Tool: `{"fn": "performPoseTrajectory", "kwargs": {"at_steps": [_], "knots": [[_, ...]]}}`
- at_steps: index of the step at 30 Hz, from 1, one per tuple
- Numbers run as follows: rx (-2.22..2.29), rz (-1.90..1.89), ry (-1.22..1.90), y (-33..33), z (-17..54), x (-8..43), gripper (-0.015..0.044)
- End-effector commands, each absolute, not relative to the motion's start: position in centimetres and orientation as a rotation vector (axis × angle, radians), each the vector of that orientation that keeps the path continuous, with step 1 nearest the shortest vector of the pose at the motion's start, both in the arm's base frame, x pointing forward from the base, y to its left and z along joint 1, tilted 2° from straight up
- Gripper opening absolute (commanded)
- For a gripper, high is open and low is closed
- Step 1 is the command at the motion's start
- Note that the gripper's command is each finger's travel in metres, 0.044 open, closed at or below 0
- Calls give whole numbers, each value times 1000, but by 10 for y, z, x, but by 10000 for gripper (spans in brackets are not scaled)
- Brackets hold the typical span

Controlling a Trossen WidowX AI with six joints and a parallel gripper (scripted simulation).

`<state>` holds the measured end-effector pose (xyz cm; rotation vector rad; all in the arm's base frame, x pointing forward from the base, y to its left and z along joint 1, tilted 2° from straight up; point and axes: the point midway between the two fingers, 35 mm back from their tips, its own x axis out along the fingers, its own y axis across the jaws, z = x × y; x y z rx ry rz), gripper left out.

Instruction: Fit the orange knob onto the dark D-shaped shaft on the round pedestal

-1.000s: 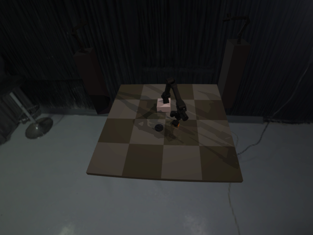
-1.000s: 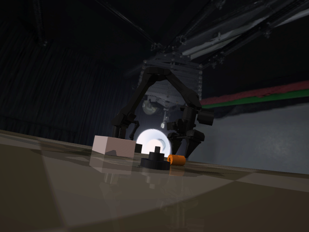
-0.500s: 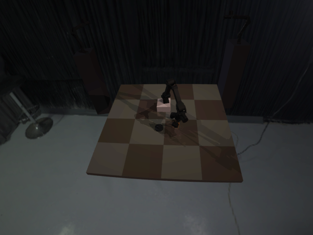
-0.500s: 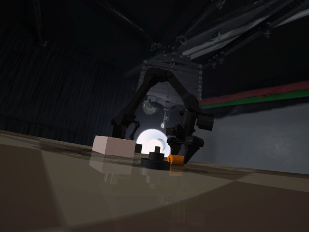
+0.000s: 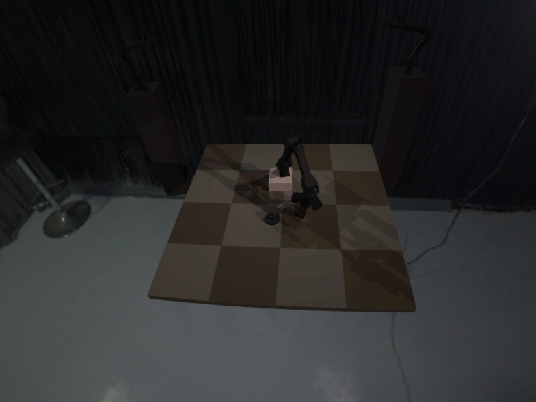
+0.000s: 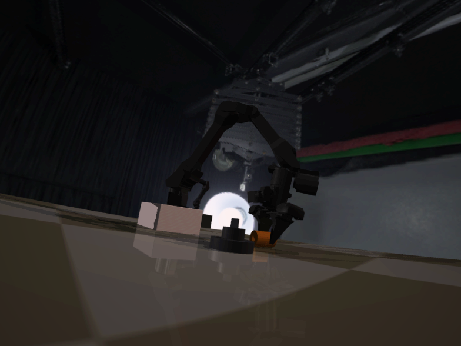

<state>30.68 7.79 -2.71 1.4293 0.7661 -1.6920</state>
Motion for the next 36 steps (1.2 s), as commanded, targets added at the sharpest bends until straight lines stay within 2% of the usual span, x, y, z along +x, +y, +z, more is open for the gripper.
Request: {"fn": "performPoseTrajectory", "kwargs": {"at_steps": [1,10,36], "knots": [[1429,-1689,771,78,-27,307,240],[1429,-1689,771,78,-27,307,180],[1731,-1475,941,63,-15,298,180]]}}
